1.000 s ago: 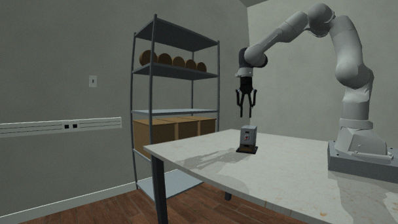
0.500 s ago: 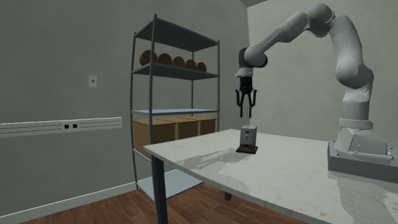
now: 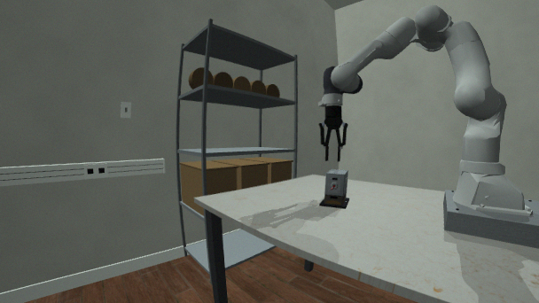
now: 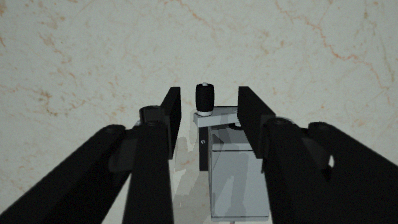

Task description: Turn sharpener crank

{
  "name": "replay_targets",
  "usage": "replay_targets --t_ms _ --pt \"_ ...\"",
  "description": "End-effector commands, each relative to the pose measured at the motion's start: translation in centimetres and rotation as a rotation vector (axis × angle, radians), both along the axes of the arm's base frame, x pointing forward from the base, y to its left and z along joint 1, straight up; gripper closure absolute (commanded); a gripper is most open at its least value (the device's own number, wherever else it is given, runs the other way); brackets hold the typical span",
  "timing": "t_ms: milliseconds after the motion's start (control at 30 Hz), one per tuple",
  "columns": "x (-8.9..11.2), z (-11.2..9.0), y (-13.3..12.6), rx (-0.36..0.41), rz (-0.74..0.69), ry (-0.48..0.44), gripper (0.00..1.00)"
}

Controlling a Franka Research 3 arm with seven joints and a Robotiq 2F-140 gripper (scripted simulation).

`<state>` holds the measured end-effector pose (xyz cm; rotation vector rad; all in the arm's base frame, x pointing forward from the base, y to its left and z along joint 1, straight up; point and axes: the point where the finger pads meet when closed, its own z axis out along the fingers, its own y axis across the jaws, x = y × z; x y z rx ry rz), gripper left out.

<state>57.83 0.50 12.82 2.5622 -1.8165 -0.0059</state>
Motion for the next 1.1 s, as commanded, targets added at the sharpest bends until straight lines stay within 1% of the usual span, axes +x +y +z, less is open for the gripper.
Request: replay_targets --t_ms 0,700,1067 --pt "0.1 -0.6 0.0 -0.001 0.001 -0.003 0.61" --pt "0.2 -3.2 0.0 -0.001 0.001 -0.003 0.61" --pt "0.2 -3.8 0.0 -0.001 0.001 -0.003 0.61"
